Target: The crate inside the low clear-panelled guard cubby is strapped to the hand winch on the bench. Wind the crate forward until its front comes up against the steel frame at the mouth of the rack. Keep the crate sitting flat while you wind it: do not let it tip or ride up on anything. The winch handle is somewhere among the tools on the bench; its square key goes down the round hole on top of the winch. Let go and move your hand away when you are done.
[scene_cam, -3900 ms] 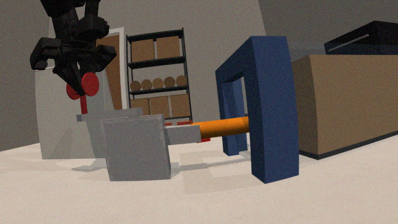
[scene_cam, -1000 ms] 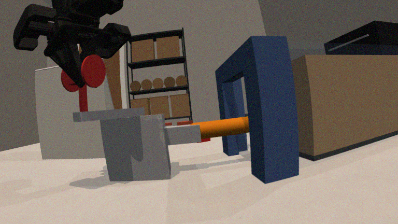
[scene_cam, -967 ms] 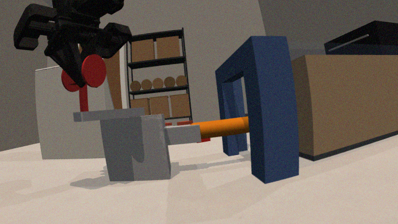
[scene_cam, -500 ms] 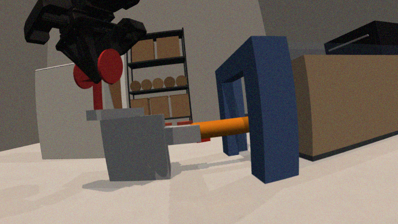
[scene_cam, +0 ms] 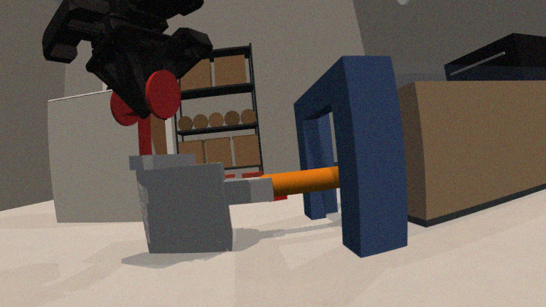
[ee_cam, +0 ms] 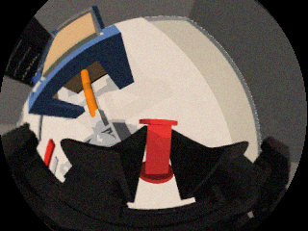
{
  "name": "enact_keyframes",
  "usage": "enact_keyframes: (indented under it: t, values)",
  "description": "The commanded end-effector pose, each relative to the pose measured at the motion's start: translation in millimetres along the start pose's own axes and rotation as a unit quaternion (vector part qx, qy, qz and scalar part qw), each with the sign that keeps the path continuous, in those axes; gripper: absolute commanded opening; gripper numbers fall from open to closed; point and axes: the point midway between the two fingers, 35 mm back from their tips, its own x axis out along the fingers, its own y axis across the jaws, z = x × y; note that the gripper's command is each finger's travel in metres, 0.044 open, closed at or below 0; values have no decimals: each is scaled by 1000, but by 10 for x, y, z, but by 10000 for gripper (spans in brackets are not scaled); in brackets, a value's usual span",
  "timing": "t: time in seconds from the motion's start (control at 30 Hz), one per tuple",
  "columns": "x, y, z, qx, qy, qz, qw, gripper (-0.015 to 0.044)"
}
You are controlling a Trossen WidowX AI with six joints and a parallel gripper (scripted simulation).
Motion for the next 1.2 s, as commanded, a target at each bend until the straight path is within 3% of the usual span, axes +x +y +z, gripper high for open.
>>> enact_keyframes:
  t: [0.0,1.17]
  values:
    - [82,154,166,-15,-8,12,1000,0]
    - [204,563,438,-16,-9,14,1000,0]
